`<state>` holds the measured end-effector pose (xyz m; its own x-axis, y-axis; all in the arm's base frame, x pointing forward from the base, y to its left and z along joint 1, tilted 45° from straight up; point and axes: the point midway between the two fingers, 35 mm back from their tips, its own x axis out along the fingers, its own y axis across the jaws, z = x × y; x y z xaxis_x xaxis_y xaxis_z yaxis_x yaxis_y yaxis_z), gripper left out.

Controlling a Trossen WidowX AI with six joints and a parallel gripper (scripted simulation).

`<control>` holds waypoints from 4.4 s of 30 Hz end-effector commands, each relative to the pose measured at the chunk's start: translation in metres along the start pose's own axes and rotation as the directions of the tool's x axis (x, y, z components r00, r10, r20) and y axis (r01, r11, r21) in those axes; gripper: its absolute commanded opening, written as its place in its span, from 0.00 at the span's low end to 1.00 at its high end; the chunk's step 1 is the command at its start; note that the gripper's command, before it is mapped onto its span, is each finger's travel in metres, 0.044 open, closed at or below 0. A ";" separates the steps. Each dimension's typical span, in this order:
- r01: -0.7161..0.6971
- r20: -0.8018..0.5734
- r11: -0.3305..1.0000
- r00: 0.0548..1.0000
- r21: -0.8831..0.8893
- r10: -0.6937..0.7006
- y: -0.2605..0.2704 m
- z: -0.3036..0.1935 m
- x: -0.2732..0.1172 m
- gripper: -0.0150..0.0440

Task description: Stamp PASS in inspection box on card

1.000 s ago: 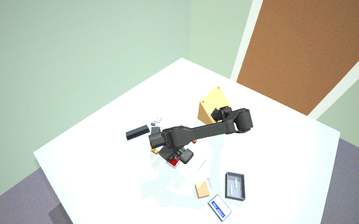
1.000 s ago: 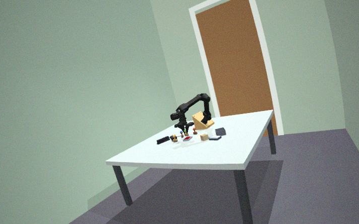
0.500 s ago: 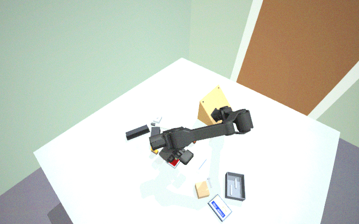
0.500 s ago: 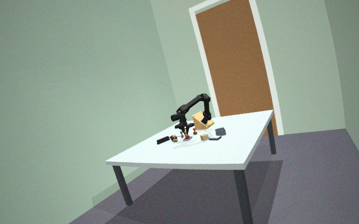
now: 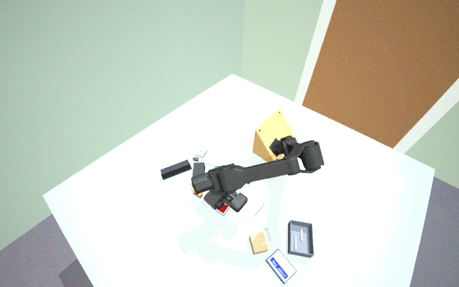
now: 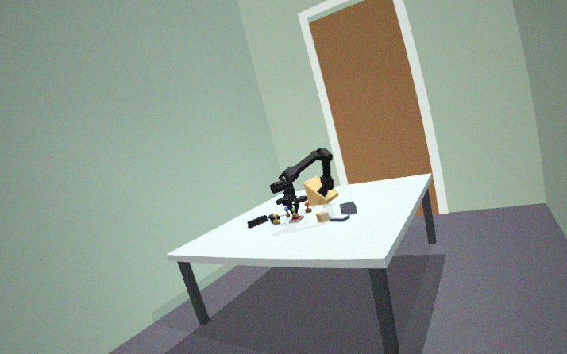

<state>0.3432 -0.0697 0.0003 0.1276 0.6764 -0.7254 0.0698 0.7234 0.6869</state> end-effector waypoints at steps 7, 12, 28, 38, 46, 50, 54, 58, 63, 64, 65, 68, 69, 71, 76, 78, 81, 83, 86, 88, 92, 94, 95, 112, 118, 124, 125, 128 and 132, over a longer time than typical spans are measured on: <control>-0.006 0.002 1.000 1.000 0.000 0.006 0.001 0.000 0.002 0.25; -0.006 0.002 1.000 1.000 0.000 0.006 0.001 0.000 0.003 0.25; -0.006 0.002 1.000 1.000 0.000 0.006 0.001 0.000 0.005 0.25; -0.006 0.002 1.000 1.000 0.000 0.006 0.001 0.000 0.006 0.25; -0.006 0.002 1.000 1.000 0.000 0.006 0.001 0.000 0.006 0.25; -0.006 0.002 1.000 1.000 0.000 0.006 0.001 0.000 0.007 0.25; -0.006 0.002 1.000 1.000 0.000 0.006 0.001 0.000 0.007 0.25; -0.006 0.002 1.000 1.000 0.000 0.006 0.001 0.000 0.007 0.25; -0.006 0.002 1.000 1.000 0.000 0.006 0.001 0.000 0.007 0.25; -0.006 0.002 1.000 1.000 0.000 0.006 0.001 0.000 0.007 0.25; -0.006 0.002 1.000 1.000 0.000 0.006 0.001 0.000 0.007 0.25; -0.006 0.002 1.000 1.000 0.000 0.006 0.001 0.000 0.007 0.25; -0.006 0.002 1.000 1.000 0.000 0.006 0.001 0.000 0.007 0.25; -0.006 0.002 1.000 1.000 0.000 0.006 0.001 0.000 0.007 0.25; -0.006 0.002 1.000 1.000 0.000 0.006 0.001 0.000 0.006 0.25; -0.006 0.002 1.000 1.000 0.000 0.006 0.001 0.000 0.005 0.25; -0.006 0.002 1.000 1.000 0.000 0.006 0.001 0.000 0.004 0.25; -0.006 0.002 1.000 1.000 0.000 0.006 0.001 0.000 0.003 0.25; -0.006 0.002 1.000 1.000 0.000 0.006 0.000 0.000 0.001 0.25; -0.006 0.002 1.000 1.000 0.000 0.006 0.000 0.000 0.000 0.25; -0.006 0.002 1.000 1.000 0.000 0.006 0.000 0.000 -0.002 0.25; -0.006 0.002 1.000 1.000 0.000 0.006 0.000 0.000 -0.003 0.25; -0.006 0.002 1.000 1.000 0.000 0.006 0.000 0.000 -0.003 0.25; -0.004 0.001 1.000 1.000 0.000 0.004 -0.001 0.001 -0.028 0.25; -0.004 0.001 1.000 1.000 0.000 0.004 -0.001 0.001 -0.038 0.25; -0.004 0.001 1.000 1.000 0.000 0.004 -0.001 0.001 -0.048 0.25; -0.004 0.001 1.000 1.000 0.000 0.004 -0.001 0.001 -0.050 0.25; -0.004 0.001 1.000 1.000 0.005 0.004 0.000 0.000 -0.052 0.25; -0.004 -0.001 0.994 1.000 0.110 0.004 0.008 -0.004 -0.053 0.25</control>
<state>0.3368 -0.1025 0.0390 0.1333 0.6803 -0.7208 0.1116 0.7123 0.6929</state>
